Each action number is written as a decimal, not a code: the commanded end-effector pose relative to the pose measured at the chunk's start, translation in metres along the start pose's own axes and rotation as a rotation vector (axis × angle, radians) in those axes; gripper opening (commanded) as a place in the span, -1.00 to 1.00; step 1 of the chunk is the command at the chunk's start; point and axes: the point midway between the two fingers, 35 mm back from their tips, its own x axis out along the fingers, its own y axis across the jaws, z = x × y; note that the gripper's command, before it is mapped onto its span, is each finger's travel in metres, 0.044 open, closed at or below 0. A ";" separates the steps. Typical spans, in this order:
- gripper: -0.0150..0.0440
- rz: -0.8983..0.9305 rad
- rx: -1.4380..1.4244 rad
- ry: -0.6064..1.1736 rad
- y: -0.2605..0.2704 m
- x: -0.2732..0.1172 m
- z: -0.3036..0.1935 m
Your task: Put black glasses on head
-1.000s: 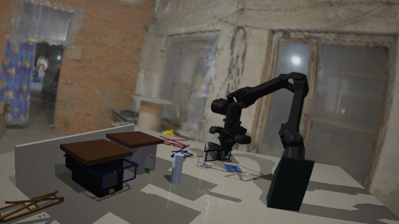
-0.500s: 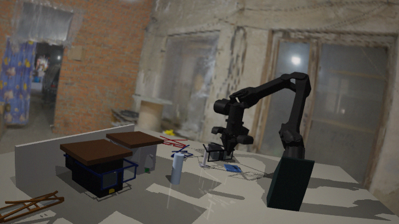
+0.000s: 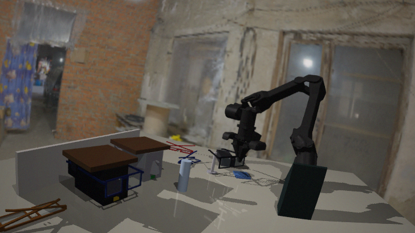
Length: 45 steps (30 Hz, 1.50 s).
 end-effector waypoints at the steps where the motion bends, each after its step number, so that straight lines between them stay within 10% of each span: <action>1: -0.49 -0.003 -0.005 -0.001 -0.003 0.000 0.003; 45: -0.49 -0.002 -0.005 -0.003 -0.011 0.000 0.027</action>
